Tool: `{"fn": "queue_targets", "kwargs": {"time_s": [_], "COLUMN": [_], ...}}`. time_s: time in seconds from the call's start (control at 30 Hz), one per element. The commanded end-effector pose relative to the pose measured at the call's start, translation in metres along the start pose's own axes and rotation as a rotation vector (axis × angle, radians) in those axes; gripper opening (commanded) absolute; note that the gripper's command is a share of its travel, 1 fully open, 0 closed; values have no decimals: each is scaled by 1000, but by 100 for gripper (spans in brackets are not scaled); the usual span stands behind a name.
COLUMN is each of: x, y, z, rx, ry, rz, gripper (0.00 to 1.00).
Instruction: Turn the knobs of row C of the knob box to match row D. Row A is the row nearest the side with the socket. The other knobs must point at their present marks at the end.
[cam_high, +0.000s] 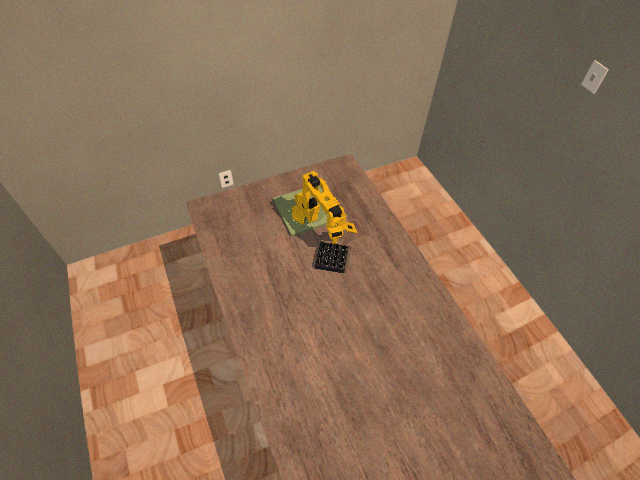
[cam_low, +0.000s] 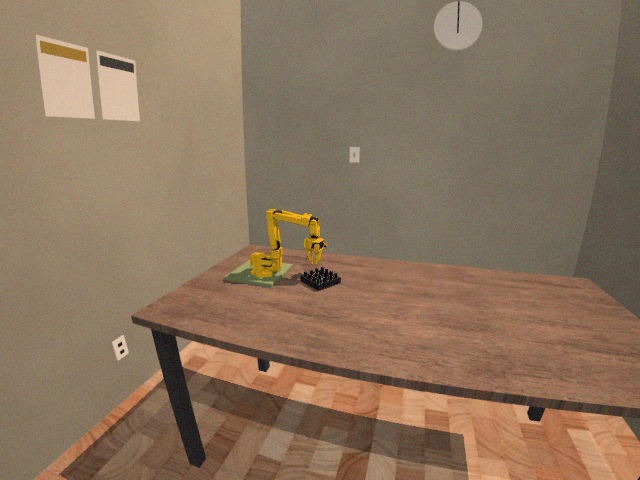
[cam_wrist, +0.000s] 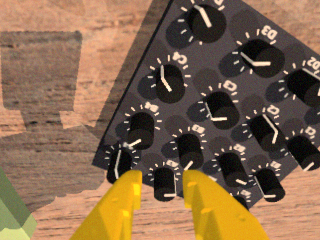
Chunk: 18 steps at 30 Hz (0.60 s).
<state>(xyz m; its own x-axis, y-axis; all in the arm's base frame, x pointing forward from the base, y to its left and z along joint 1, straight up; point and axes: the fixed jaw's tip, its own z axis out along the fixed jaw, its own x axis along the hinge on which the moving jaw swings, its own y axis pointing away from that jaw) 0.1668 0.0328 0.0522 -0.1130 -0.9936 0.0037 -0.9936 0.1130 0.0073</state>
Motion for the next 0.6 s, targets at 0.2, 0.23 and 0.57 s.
{"fn": "queue_targets", "kwargs": {"time_s": [0.2,0.23,0.57], "x": [1,1,4], "y": [8,8,6], "z": [0,0,-1], "rx": [9,9,10], "ry": [-4,-4,-5], "rz": [-8,-8,36], "gripper": [8,8,9]}}
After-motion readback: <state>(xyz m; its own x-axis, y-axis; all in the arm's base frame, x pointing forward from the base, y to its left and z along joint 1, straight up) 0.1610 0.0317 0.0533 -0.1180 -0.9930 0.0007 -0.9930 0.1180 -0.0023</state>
